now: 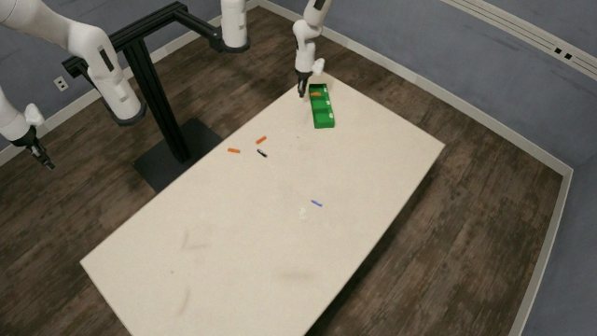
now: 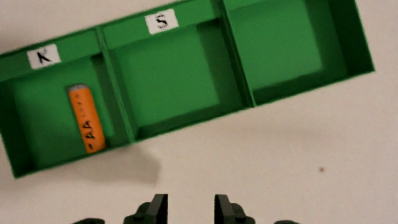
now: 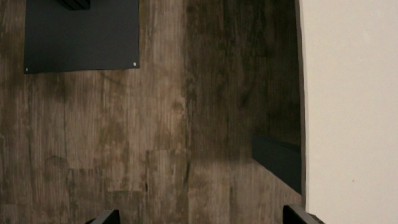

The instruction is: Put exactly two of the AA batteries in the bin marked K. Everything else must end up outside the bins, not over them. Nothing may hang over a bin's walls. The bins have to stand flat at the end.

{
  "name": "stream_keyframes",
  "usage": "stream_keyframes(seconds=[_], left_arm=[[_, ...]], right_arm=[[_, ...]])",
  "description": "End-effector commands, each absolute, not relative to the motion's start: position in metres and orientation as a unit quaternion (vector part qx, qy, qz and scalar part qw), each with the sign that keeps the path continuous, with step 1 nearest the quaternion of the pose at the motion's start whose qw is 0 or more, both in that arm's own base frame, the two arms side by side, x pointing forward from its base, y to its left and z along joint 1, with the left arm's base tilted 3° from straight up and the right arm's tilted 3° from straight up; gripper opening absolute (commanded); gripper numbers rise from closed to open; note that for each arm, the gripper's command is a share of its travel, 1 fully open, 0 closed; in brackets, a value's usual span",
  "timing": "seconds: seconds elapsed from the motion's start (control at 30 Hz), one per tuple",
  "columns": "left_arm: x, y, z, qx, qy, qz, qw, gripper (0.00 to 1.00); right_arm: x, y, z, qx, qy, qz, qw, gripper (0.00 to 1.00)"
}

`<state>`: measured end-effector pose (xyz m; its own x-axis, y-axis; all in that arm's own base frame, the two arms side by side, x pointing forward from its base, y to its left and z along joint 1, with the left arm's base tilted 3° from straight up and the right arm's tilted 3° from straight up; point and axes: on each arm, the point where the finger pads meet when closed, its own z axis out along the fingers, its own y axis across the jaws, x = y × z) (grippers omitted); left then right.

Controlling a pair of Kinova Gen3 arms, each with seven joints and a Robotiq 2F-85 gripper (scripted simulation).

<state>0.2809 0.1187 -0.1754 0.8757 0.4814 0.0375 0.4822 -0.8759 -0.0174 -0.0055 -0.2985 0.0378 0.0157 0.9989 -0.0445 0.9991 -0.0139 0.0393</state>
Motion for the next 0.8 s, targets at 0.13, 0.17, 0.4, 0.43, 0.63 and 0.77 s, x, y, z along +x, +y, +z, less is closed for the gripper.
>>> stream_keyframes(seconds=[0.13,0.17,0.4,0.43,0.63,0.77], left_arm=[[0.278,0.058,-0.176,-0.968,-0.251,-0.025,0.017,0.356],[0.277,0.049,-0.177,-0.968,-0.251,-0.025,0.017,0.356],[0.272,-0.009,-0.178,-0.968,-0.251,-0.025,0.017,0.356],[0.271,-0.017,-0.178,-0.968,-0.251,-0.025,0.017,0.356],[0.268,-0.059,-0.179,-0.968,-0.251,-0.025,0.017,0.356],[0.266,-0.083,-0.179,-0.968,-0.251,-0.025,0.017,0.356]], right_arm=[[-0.005,-0.299,0.038,0.712,0.702,-0.002,0.03,1.0],[-0.005,-0.299,0.038,0.712,0.702,-0.002,0.03,1.0],[-0.005,-0.299,0.038,0.712,0.702,-0.002,0.03,1.0],[-0.005,-0.299,0.038,0.712,0.702,-0.002,0.03,1.0],[-0.005,-0.299,0.038,0.712,0.702,-0.002,0.03,1.0],[-0.005,-0.299,0.038,0.712,0.702,-0.002,0.03,1.0]])
